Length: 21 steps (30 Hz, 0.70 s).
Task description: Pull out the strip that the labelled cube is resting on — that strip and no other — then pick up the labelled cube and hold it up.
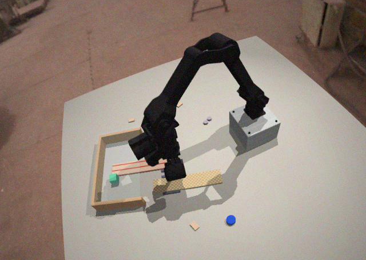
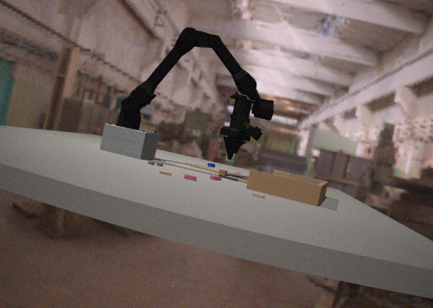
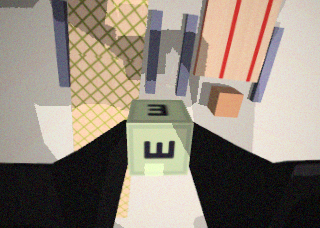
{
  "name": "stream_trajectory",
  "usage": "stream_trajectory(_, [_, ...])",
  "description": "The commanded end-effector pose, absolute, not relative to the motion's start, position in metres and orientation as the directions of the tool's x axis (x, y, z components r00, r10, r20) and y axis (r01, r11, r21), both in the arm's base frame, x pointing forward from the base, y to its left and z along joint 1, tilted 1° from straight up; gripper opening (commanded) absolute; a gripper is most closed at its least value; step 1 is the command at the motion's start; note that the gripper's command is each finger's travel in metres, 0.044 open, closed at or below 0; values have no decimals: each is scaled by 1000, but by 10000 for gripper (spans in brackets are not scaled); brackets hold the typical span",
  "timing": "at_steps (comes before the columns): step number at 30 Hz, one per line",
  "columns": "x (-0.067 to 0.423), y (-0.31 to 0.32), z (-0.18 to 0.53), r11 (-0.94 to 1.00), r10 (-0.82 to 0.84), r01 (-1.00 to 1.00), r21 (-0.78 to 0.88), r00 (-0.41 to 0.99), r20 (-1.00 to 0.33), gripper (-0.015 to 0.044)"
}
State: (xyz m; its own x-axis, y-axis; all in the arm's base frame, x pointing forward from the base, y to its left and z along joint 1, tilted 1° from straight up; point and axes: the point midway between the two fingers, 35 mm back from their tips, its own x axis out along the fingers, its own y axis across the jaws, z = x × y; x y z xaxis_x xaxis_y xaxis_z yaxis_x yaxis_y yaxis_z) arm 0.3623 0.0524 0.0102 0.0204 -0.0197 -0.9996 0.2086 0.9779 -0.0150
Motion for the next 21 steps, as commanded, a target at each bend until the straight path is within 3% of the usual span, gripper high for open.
stream_trajectory(1, [350, 51, 12, 978, -19, 207, -13, 25, -1000, 0])
stream_trajectory(21, [301, 44, 33, 978, -19, 207, -15, 21, -1000, 0])
